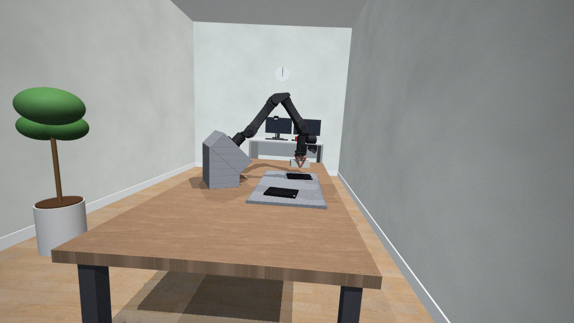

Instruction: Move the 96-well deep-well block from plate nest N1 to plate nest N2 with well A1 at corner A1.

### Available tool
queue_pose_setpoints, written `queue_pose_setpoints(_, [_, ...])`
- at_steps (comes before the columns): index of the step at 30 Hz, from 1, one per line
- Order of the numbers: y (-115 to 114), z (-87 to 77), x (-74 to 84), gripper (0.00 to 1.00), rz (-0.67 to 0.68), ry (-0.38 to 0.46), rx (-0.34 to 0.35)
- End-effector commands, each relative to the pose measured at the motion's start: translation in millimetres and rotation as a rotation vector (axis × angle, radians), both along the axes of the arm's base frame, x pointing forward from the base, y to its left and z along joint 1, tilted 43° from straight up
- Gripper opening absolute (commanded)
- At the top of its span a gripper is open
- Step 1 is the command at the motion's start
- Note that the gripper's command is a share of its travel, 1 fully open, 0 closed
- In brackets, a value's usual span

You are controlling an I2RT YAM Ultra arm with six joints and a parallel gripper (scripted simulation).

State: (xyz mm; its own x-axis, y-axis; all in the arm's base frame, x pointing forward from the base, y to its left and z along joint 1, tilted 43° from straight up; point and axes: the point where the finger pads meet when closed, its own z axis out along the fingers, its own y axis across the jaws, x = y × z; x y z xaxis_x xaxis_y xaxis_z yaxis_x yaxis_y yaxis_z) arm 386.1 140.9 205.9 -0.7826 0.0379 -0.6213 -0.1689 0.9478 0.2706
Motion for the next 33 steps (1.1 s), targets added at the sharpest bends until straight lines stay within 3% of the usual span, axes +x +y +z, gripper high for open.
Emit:
queue_pose_setpoints(1, [-2, 13.3, -2.9, 0.0, 0.001, -0.024, 0.006])
queue_pose_setpoints(10, [-6, 23.4, -11.5, 0.0, 0.001, -0.024, 0.006])
queue_pose_setpoints(33, [-6, 23.4, -11.4, 0.0, 0.001, -0.024, 0.006])
